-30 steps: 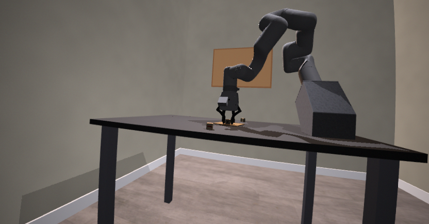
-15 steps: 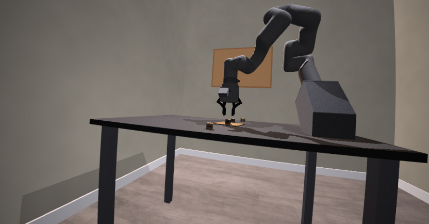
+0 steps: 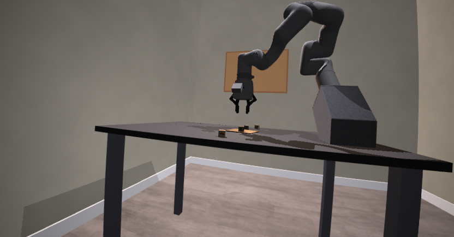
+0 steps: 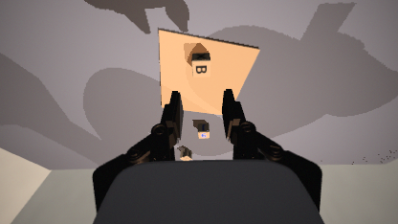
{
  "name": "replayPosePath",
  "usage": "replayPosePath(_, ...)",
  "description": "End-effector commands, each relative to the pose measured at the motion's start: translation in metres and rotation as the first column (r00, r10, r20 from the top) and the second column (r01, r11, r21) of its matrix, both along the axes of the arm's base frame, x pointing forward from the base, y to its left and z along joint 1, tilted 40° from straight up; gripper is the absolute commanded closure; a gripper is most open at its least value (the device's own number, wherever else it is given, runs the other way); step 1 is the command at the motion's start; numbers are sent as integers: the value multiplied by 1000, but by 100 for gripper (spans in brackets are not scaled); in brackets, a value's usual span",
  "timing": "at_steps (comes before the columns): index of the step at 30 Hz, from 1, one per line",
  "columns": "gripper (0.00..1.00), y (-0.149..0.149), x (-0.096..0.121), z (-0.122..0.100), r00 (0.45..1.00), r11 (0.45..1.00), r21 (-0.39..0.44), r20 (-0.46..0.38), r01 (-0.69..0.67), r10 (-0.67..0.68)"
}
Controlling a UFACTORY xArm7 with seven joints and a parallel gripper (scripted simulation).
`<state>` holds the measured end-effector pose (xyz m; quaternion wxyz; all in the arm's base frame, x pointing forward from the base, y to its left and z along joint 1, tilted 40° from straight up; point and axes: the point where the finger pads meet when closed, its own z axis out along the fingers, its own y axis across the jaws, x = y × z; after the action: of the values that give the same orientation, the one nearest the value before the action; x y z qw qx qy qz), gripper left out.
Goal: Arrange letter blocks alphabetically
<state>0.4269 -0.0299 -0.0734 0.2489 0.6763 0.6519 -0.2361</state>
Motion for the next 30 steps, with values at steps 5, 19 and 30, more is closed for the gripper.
replayPosePath(5, 0, 2, 2, 1, 1000, 1000, 2, 3, -3, 3)
replayPosePath(19, 0, 2, 2, 1, 1000, 1000, 2, 3, -3, 3)
replayPosePath(30, 0, -25, 2, 18, 967, 980, 18, 159, 197, -197)
